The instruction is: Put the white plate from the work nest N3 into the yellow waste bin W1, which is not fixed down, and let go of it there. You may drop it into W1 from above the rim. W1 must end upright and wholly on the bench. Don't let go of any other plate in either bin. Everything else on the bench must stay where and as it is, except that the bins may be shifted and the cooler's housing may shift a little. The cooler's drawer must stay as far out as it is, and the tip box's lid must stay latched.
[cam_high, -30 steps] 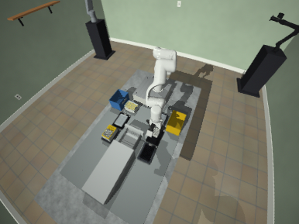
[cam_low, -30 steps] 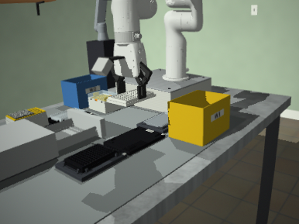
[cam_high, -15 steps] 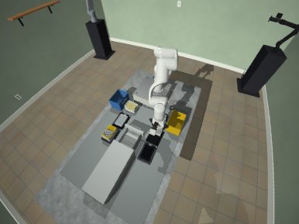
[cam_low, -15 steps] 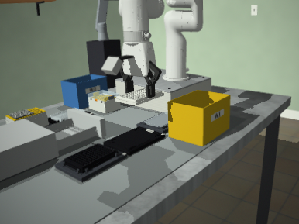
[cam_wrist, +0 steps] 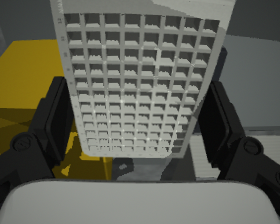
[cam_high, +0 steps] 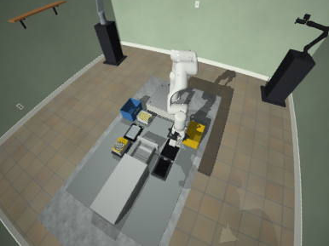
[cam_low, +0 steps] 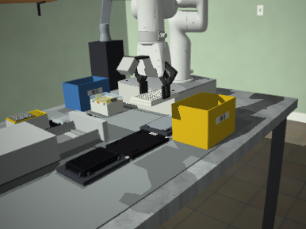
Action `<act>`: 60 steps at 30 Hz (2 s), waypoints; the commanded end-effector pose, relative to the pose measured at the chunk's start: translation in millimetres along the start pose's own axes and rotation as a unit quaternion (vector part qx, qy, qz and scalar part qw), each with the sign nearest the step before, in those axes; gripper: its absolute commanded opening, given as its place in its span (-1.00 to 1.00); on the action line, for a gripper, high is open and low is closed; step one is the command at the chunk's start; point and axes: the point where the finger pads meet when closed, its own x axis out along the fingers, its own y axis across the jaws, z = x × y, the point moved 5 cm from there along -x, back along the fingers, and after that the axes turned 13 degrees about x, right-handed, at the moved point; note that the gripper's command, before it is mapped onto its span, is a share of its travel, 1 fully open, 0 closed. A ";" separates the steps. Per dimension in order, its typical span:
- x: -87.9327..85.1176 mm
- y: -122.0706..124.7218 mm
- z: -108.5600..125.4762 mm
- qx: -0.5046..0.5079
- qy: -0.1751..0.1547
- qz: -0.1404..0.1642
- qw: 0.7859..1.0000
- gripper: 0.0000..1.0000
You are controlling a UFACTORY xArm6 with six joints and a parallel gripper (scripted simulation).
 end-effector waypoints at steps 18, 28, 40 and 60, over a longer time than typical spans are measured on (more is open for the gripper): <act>-1.7 -20.1 43.5 0.000 0.002 -0.002 1.000 -1.00; -1.6 -28.6 63.1 0.000 0.002 -0.002 1.000 -1.00; -1.6 -41.3 92.6 0.000 0.002 -0.002 1.000 -1.00; -1.5 -60.4 136.7 0.000 0.001 -0.002 1.000 -1.00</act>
